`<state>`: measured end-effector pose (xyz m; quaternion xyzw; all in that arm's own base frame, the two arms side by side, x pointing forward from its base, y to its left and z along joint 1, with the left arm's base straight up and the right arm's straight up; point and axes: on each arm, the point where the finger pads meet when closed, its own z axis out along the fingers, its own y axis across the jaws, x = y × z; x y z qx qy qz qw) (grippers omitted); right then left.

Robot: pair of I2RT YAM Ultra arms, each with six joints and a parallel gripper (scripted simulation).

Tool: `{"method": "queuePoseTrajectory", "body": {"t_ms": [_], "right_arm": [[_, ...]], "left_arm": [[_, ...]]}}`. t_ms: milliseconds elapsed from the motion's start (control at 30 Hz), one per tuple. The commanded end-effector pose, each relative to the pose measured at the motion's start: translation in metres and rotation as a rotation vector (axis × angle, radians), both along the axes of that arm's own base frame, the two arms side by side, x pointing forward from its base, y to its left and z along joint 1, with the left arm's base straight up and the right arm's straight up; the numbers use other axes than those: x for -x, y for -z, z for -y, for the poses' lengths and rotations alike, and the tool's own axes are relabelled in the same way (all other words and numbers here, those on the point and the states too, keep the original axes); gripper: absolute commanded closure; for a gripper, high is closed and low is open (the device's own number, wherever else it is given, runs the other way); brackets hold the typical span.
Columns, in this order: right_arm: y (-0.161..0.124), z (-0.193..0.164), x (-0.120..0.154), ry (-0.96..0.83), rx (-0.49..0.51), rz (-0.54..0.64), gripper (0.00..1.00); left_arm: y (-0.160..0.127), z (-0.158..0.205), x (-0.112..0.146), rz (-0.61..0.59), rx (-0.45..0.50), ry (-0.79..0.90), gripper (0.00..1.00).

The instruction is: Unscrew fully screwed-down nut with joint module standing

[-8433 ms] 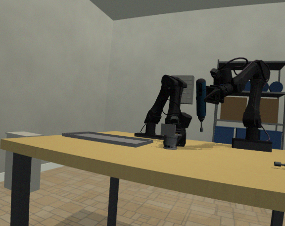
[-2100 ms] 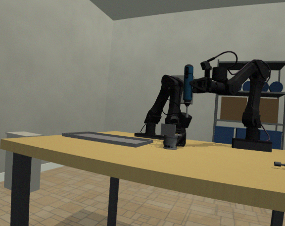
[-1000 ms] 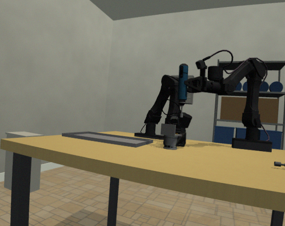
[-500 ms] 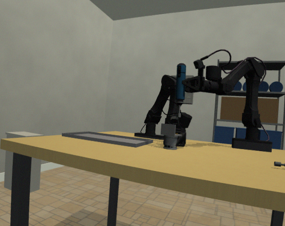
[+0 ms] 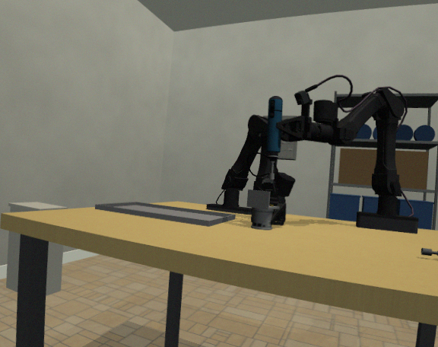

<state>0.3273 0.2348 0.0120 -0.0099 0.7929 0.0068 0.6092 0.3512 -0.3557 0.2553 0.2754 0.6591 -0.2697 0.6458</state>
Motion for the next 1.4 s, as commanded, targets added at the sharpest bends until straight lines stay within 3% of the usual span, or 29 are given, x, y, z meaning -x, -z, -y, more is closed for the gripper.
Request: {"method": "queuePoseTrajectory", "body": {"t_ms": [0,100,200,1367], "right_arm": [[0.003,-0.002,-0.002,-0.003,0.002,-0.011,0.41],[0.003,-0.002,-0.002,-0.003,0.002,-0.011,0.41],[0.003,-0.002,-0.002,-0.003,0.002,-0.011,0.41],[0.003,-0.002,-0.002,-0.003,0.002,-0.011,0.41]], "left_arm": [[-0.056,0.005,-0.009,0.105,0.118,-0.009,0.58],[-0.066,0.003,-0.007,0.119,0.132,-0.009,0.58],[-0.056,0.007,-0.011,0.105,0.119,-0.009,0.58],[-0.071,0.006,-0.011,0.124,0.138,-0.01,0.58]]}}
